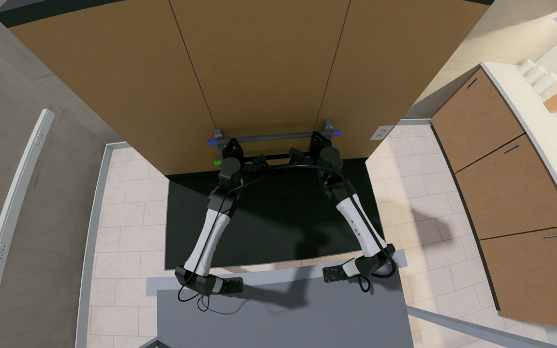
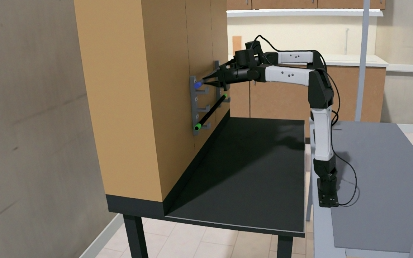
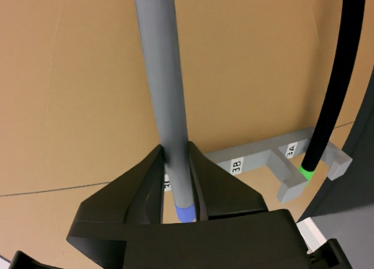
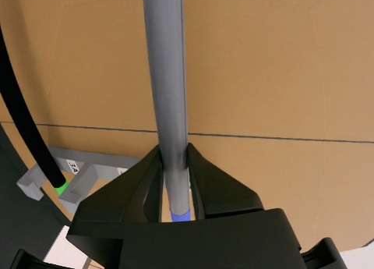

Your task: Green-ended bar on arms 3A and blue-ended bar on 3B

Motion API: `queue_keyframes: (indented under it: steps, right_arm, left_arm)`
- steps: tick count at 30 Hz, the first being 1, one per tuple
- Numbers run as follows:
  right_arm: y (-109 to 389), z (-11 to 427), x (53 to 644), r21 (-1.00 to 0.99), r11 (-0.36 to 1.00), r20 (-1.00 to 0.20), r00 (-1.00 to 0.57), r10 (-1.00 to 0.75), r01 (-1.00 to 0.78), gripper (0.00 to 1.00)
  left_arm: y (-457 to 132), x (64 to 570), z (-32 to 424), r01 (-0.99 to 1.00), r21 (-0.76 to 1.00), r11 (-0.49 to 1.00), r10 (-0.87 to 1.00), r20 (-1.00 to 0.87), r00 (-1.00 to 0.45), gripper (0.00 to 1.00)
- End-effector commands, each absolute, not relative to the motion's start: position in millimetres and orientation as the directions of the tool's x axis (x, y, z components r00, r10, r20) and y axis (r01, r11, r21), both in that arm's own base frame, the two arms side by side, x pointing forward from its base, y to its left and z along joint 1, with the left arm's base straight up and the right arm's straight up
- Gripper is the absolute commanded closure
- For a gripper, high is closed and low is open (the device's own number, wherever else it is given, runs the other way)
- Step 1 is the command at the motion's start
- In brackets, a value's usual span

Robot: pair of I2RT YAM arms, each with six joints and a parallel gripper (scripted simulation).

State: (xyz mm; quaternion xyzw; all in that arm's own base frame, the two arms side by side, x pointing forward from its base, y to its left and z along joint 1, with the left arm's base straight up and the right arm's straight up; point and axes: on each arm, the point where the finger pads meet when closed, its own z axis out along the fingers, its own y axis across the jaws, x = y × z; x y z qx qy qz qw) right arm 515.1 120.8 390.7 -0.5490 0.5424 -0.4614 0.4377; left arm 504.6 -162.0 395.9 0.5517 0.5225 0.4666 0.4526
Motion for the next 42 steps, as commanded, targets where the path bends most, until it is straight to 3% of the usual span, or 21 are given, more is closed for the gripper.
queue_keyframes:
  steps: [1, 42]
  right_arm:
    - [120, 462, 517, -1.000, -0.003, 0.003, -0.015, -1.000, -0.003, 1.00]
    - [121, 466, 491, -1.000, -0.003, 0.003, -0.015, -1.000, -0.003, 1.00]
  left_arm:
    - [-163, 508, 457, -0.006, 1.000, -0.004, 1.000, 0.004, 0.016, 1.00]
    - [-163, 483, 461, -0.006, 1.000, -0.004, 1.000, 0.004, 0.016, 1.00]
